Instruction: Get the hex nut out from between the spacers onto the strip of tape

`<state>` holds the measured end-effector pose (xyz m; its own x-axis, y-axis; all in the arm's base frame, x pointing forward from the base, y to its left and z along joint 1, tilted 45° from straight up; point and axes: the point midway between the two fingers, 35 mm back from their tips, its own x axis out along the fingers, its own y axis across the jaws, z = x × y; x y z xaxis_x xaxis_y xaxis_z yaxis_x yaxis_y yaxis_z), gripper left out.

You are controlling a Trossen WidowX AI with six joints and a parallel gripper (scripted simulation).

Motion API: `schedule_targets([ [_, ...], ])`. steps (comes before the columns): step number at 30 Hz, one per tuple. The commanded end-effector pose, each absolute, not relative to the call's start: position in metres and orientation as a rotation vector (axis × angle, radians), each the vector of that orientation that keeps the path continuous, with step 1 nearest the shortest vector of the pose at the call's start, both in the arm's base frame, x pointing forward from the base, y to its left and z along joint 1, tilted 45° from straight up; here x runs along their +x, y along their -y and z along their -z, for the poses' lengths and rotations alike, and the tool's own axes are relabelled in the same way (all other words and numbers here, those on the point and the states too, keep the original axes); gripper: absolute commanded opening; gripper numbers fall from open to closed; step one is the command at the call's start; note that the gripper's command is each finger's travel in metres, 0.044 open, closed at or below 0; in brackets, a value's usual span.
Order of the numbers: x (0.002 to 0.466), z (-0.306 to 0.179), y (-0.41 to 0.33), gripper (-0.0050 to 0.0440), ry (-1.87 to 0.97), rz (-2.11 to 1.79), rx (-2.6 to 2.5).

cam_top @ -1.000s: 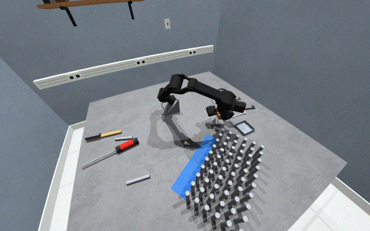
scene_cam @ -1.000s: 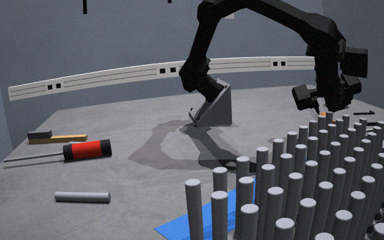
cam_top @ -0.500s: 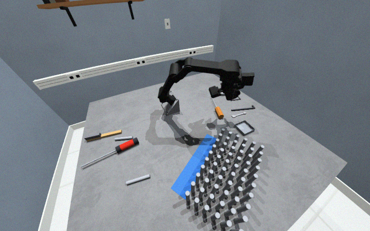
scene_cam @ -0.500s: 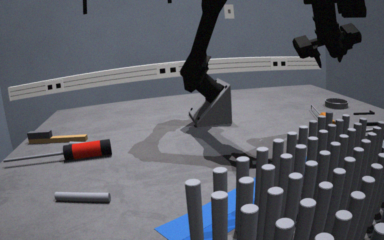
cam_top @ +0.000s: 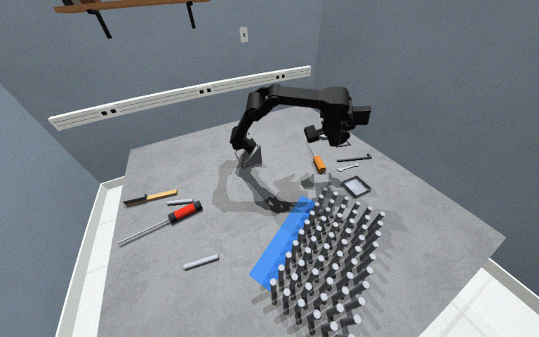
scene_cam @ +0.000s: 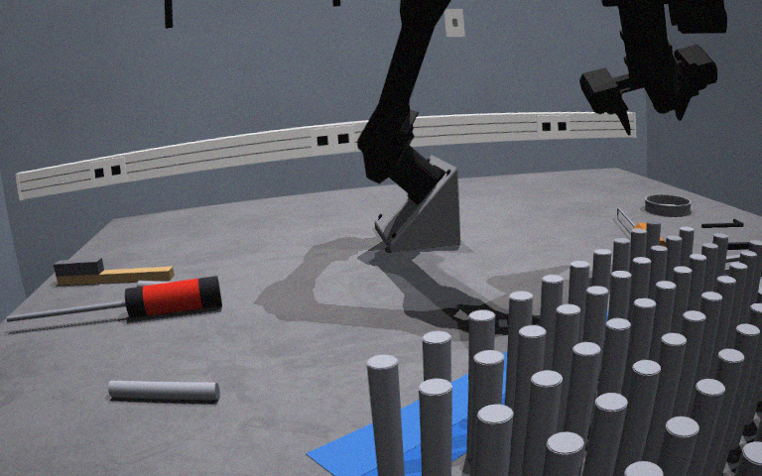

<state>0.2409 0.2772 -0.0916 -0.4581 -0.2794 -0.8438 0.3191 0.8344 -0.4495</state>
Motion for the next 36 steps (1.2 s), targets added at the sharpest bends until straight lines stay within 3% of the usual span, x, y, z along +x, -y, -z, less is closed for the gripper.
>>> schedule_targets([
  [1,0.244,0.084,-0.284,0.04,-1.918,0.665,0.046],
  [9,0.249,0.081,-0.279,0.04,-1.905,0.639,0.043],
  [22,0.341,0.04,-0.193,0.04,-1.552,0.243,-0.12],
  [36,0.386,-0.013,-0.094,0.04,-1.198,0.193,-0.361],
])
